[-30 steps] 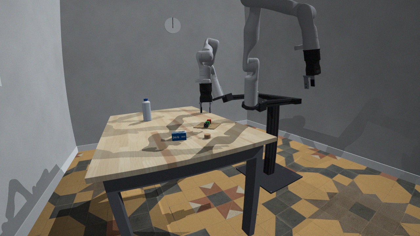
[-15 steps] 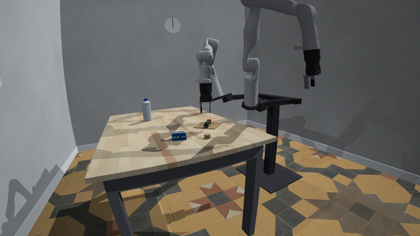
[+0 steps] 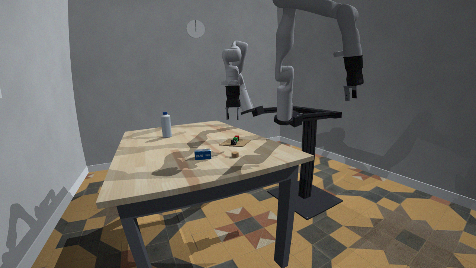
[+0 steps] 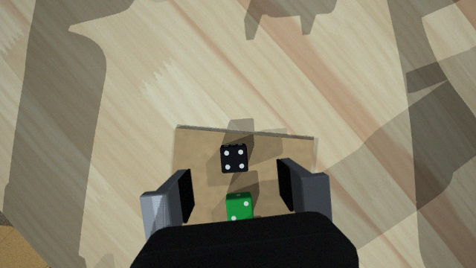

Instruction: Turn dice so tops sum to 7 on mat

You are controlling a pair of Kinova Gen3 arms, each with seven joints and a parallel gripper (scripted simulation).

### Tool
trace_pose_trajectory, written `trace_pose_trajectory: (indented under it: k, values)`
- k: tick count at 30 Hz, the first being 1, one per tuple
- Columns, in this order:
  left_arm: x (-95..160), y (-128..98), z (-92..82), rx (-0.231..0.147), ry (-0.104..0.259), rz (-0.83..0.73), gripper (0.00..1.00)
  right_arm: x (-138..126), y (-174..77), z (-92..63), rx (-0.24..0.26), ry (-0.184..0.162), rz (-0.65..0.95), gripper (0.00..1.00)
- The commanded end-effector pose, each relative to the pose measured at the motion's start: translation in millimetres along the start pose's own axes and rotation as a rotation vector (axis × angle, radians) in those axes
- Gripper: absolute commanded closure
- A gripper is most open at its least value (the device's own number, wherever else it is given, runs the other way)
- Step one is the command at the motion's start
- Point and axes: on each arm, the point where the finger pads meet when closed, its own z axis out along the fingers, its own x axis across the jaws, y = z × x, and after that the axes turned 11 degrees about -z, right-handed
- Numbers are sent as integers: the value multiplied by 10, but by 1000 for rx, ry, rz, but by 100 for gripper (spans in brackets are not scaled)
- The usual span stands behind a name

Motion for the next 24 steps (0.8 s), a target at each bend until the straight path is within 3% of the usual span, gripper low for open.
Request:
trace_pose_trajectory:
  k: [1, 9, 24]
  values:
    - [2, 4, -7, -2, -1, 0, 0, -1, -7, -136, 2, 0, 0, 0]
    - [2, 4, -7, -2, -1, 0, 0, -1, -7, -369, 2, 0, 0, 0]
    - [2, 4, -7, -2, -1, 0, 0, -1, -6, -384, 2, 0, 0, 0]
